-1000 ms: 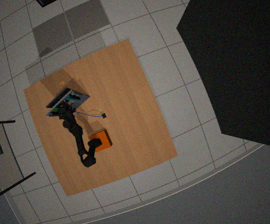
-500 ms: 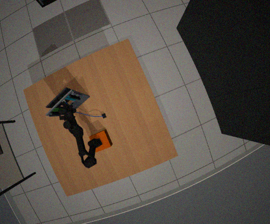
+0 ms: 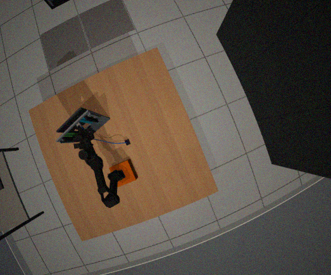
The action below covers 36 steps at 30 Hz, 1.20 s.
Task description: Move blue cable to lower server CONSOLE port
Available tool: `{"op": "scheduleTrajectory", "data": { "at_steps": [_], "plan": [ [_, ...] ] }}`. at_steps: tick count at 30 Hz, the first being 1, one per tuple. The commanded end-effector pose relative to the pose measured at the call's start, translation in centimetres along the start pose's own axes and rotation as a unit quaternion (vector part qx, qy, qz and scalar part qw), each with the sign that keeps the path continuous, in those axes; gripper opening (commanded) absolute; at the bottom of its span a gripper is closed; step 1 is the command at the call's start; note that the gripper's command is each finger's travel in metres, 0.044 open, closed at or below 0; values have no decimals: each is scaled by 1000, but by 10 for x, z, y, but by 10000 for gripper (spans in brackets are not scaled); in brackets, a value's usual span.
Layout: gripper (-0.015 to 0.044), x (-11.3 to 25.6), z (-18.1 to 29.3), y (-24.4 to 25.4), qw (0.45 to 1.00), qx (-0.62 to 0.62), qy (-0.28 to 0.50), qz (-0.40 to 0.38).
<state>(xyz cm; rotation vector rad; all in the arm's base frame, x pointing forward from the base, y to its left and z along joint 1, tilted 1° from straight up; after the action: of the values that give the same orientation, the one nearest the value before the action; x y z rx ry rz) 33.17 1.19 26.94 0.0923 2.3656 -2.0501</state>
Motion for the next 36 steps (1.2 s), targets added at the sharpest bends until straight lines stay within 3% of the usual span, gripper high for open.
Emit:
{"op": "scheduleTrajectory", "data": {
  "at_steps": [1,36],
  "plan": [
    [0,3,1,1,1000,2,0,-1],
    [0,26,8,0,1000,2,0,-2]
  ]
}}
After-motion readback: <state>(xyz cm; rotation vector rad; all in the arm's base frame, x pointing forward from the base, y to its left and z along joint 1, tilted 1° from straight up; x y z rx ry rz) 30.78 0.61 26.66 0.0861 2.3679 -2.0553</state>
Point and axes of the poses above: the point midway between the two fingers, 35 mm back from their tips, its own x axis back along the fingers, its own y axis across the jaws, z = x × y, the point moved 3 cm from there along x, back along the fingers, and after that the axes turned 7 degrees about -x, right-handed, at the moved point
